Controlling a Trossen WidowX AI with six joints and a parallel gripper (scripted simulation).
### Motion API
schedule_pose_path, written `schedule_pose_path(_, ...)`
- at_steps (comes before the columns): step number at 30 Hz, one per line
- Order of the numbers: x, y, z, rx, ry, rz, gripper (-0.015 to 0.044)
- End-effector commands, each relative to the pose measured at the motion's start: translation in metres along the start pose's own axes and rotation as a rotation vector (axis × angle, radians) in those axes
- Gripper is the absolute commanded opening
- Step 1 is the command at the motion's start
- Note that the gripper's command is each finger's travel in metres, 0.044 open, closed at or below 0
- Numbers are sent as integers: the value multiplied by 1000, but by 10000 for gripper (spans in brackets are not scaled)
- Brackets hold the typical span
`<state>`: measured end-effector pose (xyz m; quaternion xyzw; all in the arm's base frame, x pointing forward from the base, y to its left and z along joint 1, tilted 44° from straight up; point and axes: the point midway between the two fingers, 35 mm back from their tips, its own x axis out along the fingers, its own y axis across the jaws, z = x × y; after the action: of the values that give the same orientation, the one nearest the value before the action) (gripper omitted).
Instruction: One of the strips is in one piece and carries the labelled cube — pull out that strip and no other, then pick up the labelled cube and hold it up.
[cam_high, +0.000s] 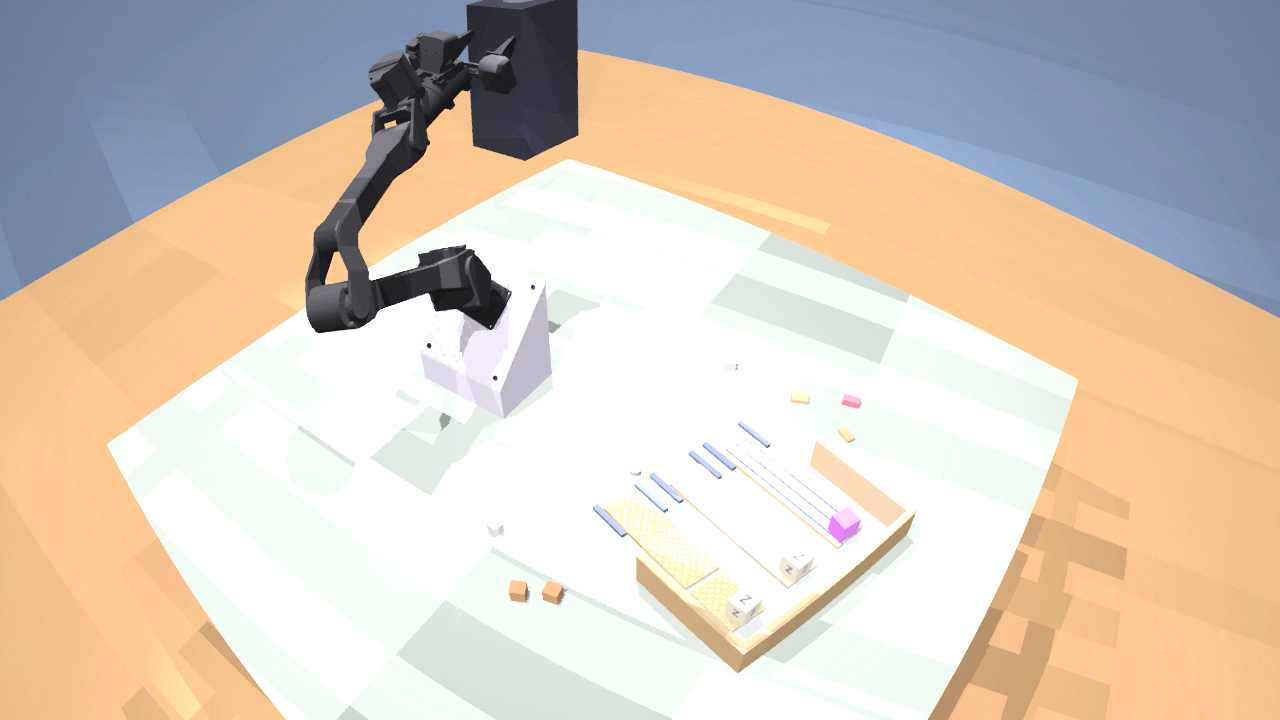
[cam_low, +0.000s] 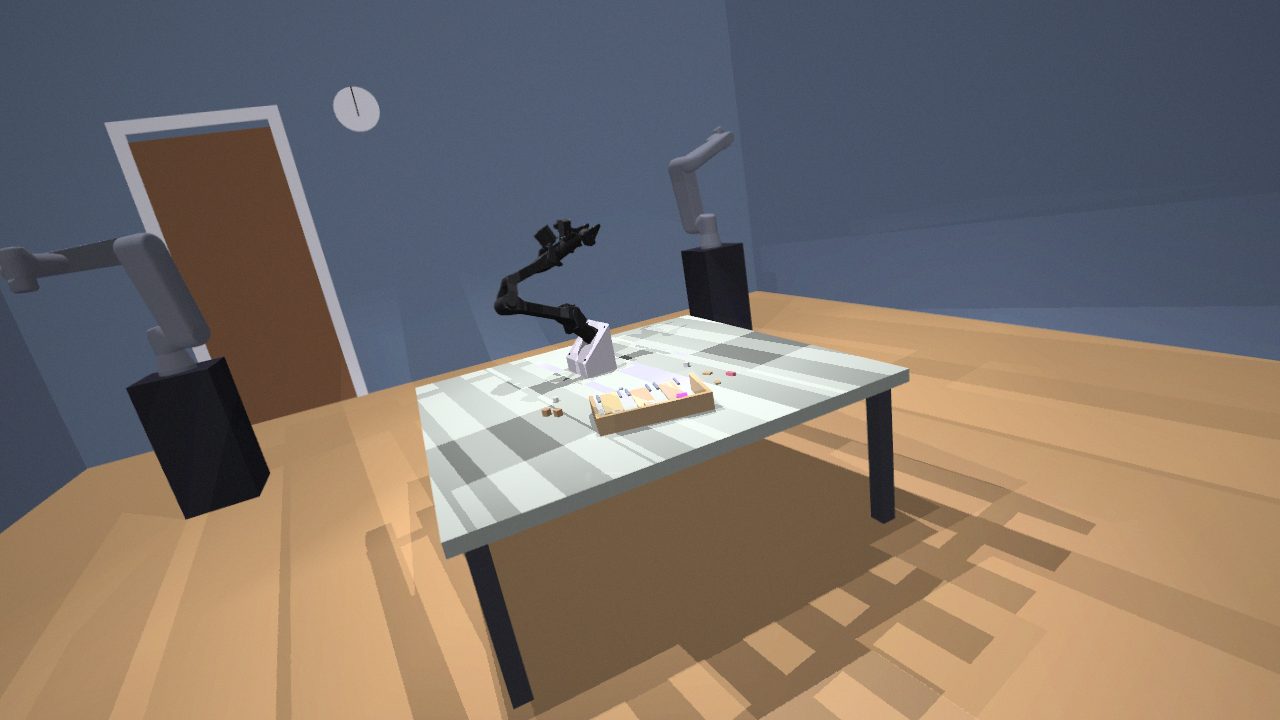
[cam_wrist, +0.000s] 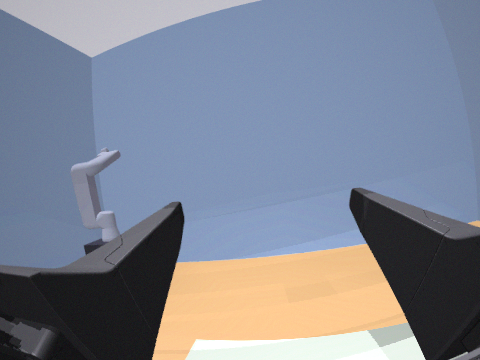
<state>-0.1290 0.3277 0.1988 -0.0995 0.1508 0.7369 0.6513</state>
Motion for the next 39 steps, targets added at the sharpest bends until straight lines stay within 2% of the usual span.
schedule_pose_path(1, 14, -73, -9, -23, 11, -244, 400)
schedule_pose_path(5, 12, -143, -17, -32, 30, -473, 400)
schedule_pose_path(10, -9, -226, -33, -37, 80, -755, 400)
schedule_pose_path(15, -50, -298, -56, -31, 162, -1030, 400)
schedule_pose_path(21, -119, -364, -92, -6, 301, -1345, 400)
schedule_pose_path(26, -187, -397, -127, 36, 452, -1591, 400)
schedule_pose_path(31, -256, -409, -161, 98, 624, -1805, 400)
schedule_pose_path(39, -264, -409, -166, 108, 648, -1831, 400)
